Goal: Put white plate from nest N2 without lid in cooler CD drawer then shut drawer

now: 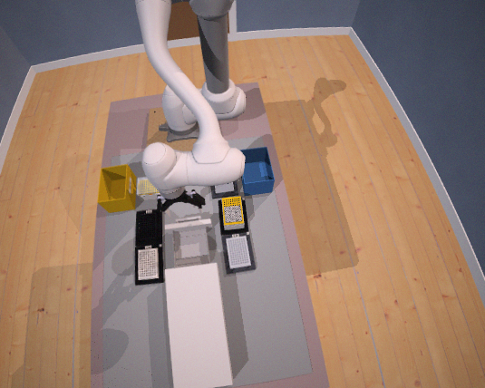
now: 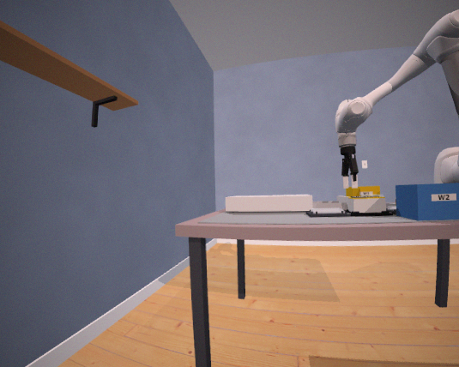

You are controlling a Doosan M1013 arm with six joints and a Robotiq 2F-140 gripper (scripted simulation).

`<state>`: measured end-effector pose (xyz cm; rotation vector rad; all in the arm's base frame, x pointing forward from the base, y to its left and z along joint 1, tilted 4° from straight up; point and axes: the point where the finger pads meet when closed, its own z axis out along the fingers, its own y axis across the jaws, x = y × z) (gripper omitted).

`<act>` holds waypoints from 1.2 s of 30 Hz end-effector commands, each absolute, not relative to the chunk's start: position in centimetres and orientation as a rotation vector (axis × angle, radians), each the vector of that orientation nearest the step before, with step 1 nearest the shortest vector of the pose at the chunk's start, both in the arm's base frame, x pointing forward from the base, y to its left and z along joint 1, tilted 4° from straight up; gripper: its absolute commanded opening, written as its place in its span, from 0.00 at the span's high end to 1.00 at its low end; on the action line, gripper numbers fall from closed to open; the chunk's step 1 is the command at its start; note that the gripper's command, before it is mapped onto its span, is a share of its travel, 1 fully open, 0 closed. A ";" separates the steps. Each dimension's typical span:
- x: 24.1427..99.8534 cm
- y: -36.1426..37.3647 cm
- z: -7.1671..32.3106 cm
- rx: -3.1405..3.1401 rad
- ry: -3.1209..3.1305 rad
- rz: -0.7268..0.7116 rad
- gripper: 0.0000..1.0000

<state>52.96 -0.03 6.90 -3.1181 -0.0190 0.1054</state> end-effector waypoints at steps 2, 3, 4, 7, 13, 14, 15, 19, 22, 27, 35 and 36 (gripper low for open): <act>53.0 0.0 7.4 -3.118 -0.019 0.105 0.13; 53.0 0.0 7.5 -3.118 -0.019 0.105 0.13; 53.0 0.0 7.6 -3.118 -0.019 0.105 0.13; 53.0 -0.1 8.0 -3.118 -0.019 0.105 0.13; 53.1 -0.1 8.8 -3.118 -0.019 0.105 0.13; 53.1 -0.1 9.0 -3.118 -0.019 0.105 0.13; 53.1 -0.1 9.0 -3.118 -0.019 0.105 0.13; 53.1 -0.1 9.4 -3.118 -0.019 0.105 0.13; 53.2 -0.1 9.8 -3.118 -0.019 0.105 0.13; 53.2 -0.1 9.8 -3.118 -0.019 0.105 0.13; 54.0 -1.0 9.8 -3.118 0.001 0.106 0.34; 54.2 -1.3 9.8 -3.118 0.001 0.106 0.34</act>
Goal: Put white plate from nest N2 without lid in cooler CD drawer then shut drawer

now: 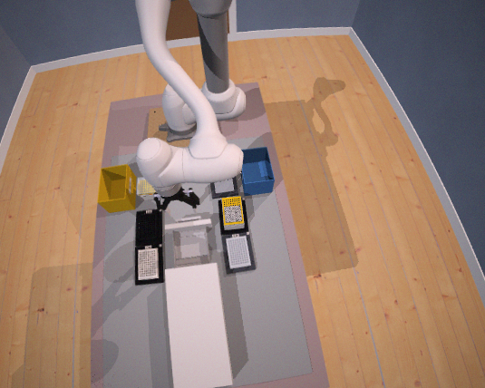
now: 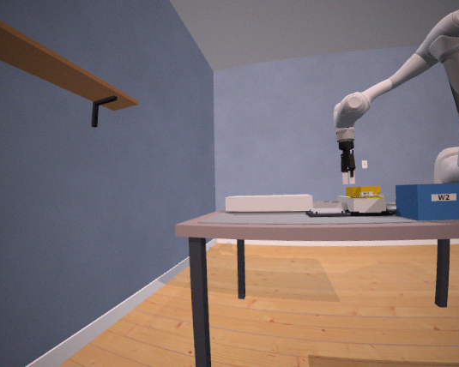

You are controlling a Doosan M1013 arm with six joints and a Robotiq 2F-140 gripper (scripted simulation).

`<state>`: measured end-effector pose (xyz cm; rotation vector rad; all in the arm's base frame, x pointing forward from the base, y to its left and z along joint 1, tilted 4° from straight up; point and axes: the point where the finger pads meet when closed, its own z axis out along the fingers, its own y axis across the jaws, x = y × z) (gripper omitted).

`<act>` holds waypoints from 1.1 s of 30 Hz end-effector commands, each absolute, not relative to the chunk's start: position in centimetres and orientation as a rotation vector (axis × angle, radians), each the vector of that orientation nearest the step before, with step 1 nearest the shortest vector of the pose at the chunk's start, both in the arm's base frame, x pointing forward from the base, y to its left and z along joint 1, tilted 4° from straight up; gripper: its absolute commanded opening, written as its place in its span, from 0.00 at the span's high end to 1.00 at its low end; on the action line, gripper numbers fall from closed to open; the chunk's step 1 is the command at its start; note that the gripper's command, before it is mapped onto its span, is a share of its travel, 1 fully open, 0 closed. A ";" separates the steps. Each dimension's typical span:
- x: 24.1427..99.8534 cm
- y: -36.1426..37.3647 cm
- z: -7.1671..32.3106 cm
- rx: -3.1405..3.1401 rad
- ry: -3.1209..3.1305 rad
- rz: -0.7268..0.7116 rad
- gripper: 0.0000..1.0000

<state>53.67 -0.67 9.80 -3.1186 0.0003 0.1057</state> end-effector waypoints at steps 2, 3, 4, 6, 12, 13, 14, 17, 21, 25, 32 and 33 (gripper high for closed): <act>54.8 -1.9 9.8 -3.118 0.001 0.106 0.34; 55.0 -2.2 9.7 -3.118 0.001 0.106 0.34; 55.3 -2.5 9.7 -3.118 0.001 0.106 0.34; 55.8 -3.1 9.7 -3.118 0.001 0.106 0.34; 57.4 -4.8 9.7 -3.118 0.001 0.106 0.34; 57.4 -4.8 9.7 -3.118 0.001 0.106 0.34; 57.4 -4.8 9.7 -3.118 0.001 0.106 0.34; 58.2 -5.7 9.6 -3.118 0.001 0.106 0.34; 59.3 -6.9 9.6 -3.118 0.001 0.106 0.34; 60.4 -8.1 9.5 -3.118 0.001 0.106 0.34; 61.7 -9.6 9.5 -3.118 0.001 0.106 0.34; 62.0 -9.9 9.5 -3.118 0.001 0.106 0.34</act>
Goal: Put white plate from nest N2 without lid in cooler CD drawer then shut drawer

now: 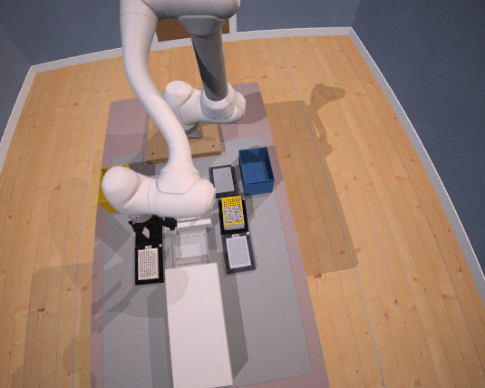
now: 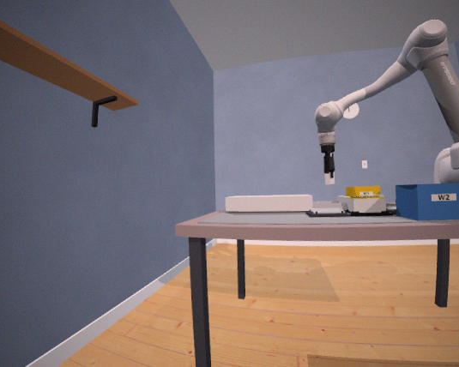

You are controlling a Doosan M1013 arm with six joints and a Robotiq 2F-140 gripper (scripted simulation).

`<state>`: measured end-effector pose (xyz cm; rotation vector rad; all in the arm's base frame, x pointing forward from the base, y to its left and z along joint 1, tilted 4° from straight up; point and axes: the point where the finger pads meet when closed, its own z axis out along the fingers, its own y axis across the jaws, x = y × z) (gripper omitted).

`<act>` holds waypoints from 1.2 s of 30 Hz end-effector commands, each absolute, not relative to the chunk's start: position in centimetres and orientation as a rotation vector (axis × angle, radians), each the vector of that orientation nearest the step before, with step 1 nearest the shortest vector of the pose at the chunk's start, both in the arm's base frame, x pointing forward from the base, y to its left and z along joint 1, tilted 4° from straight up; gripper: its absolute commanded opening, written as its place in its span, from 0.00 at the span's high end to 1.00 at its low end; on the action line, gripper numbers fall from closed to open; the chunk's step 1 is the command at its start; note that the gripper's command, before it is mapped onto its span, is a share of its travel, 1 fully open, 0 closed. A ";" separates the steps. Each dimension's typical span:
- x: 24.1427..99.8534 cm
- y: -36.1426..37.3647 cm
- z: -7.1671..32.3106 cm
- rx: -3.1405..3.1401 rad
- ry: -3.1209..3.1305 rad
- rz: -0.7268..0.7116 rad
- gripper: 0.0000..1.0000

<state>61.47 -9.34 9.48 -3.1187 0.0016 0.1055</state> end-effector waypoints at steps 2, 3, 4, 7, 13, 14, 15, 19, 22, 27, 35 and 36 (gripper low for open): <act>62.5 -10.5 9.4 -3.118 0.001 0.106 0.34; 62.8 -10.8 9.4 -3.118 0.001 0.106 0.34; 63.1 -11.1 9.4 -3.118 0.001 0.106 0.34; 63.9 -12.0 9.4 -3.118 0.001 0.106 0.34; 65.5 -13.8 9.3 -3.118 0.001 0.106 0.34; 65.5 -13.8 9.3 -3.118 0.001 0.106 0.34; 65.5 -13.8 9.3 -3.118 0.001 0.106 0.34; 66.5 -14.9 9.3 -3.118 0.001 0.106 0.34; 67.3 -15.8 9.2 -3.118 0.001 0.106 0.34; 68.7 -17.3 9.2 -3.118 0.001 0.106 0.34; 70.1 -18.9 9.1 -3.118 0.001 0.106 0.34; 70.1 -18.9 9.1 -3.118 0.001 0.106 0.34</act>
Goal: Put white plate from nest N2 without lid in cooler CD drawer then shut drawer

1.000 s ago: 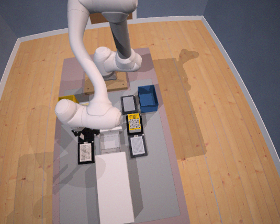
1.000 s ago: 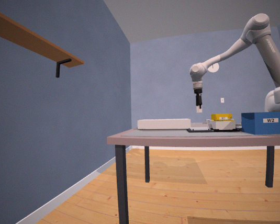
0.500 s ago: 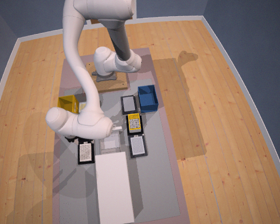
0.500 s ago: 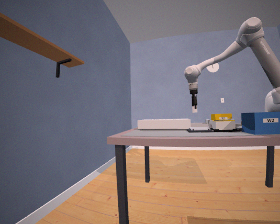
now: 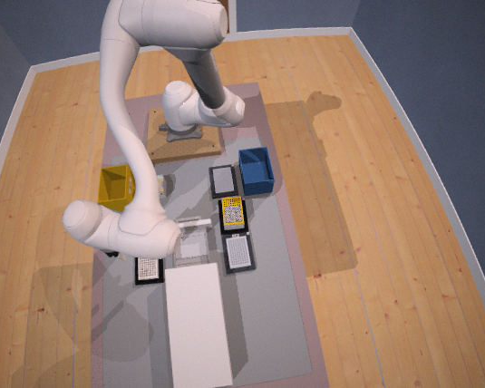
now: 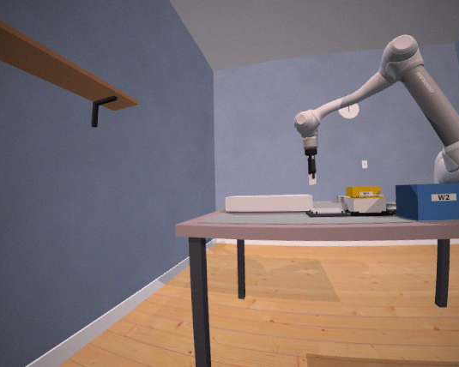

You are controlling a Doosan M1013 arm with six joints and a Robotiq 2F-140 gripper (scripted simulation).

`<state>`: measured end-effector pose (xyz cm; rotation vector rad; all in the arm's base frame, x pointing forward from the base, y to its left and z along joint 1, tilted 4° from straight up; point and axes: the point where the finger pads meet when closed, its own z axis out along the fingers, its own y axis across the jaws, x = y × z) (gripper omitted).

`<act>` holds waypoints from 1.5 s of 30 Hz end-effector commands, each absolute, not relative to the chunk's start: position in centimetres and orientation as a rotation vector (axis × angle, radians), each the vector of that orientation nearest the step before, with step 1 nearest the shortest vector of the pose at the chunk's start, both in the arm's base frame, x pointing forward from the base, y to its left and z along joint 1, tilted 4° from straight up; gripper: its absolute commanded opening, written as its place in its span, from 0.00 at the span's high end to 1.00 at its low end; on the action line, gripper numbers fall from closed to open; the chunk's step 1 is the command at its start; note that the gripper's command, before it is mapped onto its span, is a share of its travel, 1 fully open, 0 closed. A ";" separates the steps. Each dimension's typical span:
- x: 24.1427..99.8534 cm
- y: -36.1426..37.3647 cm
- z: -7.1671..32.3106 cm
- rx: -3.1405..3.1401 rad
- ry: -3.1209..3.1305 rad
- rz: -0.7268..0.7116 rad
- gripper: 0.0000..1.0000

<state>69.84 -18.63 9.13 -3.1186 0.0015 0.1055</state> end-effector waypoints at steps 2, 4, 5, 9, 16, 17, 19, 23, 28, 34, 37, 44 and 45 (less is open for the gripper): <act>70.1 -18.9 9.1 -3.118 0.001 0.106 0.34; 70.1 -18.9 9.1 -3.118 0.001 0.106 0.34; 70.1 -18.9 9.1 -3.118 0.001 0.106 0.34; 70.1 -18.9 9.0 -3.118 0.001 0.106 0.34; 70.0 -18.9 8.3 -3.118 0.001 0.106 0.34; 70.0 -18.9 8.2 -3.118 0.001 0.106 0.34; 70.0 -18.9 7.9 -3.118 0.001 0.106 0.34; 70.0 -18.9 7.4 -3.118 0.001 0.106 0.34; 69.9 -18.8 6.7 -3.118 0.001 0.106 0.34; 69.9 -18.8 6.2 -3.118 0.001 0.106 0.34; 69.9 -18.8 5.8 -3.118 0.001 0.106 0.34; 69.8 -18.8 4.9 -3.118 0.001 0.106 0.34; 69.8 -18.8 4.7 -3.118 0.001 0.106 0.34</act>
